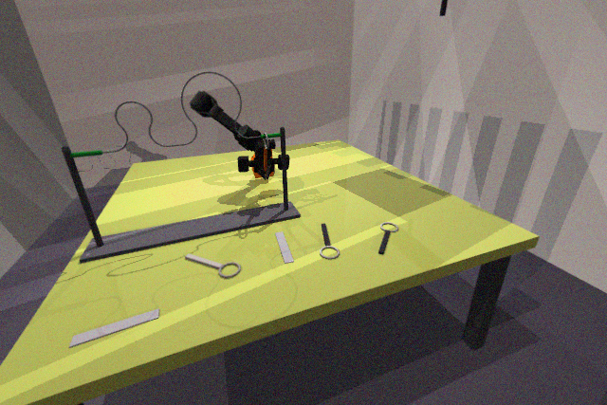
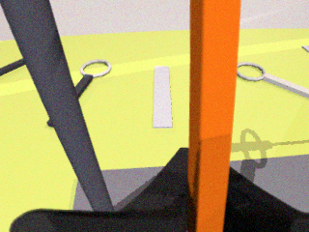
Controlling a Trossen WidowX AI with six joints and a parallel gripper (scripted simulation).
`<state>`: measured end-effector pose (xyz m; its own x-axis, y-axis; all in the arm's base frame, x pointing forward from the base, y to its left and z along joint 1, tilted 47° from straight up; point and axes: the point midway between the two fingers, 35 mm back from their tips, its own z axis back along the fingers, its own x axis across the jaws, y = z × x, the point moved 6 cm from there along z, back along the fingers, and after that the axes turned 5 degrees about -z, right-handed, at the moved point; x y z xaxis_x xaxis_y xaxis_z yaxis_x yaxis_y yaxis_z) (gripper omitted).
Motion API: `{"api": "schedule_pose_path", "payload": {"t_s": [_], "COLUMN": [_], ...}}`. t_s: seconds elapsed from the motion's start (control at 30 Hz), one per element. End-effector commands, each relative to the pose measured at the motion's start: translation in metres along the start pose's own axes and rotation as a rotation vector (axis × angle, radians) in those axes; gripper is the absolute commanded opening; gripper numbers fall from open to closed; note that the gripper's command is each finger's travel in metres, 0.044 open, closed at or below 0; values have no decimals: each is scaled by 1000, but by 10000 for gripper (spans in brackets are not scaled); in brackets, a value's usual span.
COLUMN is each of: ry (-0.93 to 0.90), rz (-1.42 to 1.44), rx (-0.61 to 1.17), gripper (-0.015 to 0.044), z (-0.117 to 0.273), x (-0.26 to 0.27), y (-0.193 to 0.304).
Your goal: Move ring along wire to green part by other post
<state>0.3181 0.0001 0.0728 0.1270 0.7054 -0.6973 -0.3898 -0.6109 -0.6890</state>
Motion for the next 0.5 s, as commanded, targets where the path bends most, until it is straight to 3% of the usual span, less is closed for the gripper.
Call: {"api": "schedule_pose_path", "payload": {"t_s": [0.0, 0.4, 0.47], "ry": [-5, -5, -1], "rz": [5, 5, 0], "rx": [-1, -1, -1], "gripper": [-150, -150, -97], "z": [0, 0, 0], "x": [0, 0, 0], "y": [1, 1, 1]}}
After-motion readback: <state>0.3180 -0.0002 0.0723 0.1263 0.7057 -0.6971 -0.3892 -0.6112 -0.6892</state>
